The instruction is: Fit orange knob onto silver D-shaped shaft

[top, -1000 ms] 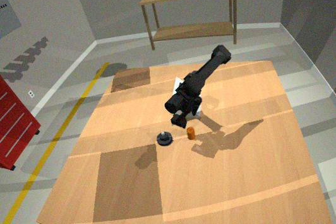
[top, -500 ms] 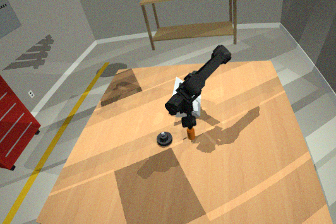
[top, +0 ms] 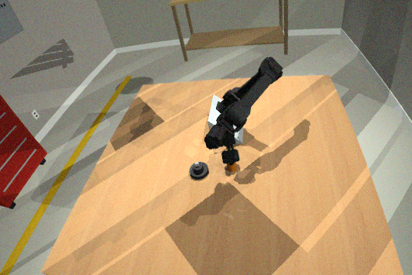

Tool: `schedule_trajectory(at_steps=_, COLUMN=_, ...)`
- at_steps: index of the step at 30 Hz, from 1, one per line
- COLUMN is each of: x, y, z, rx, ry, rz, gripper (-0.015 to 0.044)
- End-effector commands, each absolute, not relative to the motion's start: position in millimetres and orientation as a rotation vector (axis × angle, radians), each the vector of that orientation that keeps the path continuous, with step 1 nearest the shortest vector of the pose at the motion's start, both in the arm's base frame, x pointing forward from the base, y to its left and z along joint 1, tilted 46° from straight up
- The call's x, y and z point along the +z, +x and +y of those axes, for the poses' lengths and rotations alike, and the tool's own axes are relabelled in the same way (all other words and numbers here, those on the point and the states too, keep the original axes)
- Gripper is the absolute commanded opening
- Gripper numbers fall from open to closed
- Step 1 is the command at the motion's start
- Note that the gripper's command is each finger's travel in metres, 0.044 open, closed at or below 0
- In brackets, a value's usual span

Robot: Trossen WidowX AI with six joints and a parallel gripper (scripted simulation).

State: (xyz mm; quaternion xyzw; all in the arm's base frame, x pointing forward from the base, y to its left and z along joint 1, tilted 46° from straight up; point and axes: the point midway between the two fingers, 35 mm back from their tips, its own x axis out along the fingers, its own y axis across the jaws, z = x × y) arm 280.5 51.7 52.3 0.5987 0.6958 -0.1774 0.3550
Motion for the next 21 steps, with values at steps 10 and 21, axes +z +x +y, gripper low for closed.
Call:
schedule_trajectory(at_steps=10, x=37, y=279, z=68, rx=-0.457, ry=1.547, rz=1.810, gripper=0.0440)
schedule_trajectory(at_steps=21, x=24, y=279, z=80, rx=-0.459, ry=1.548, rz=1.808, gripper=0.0440)
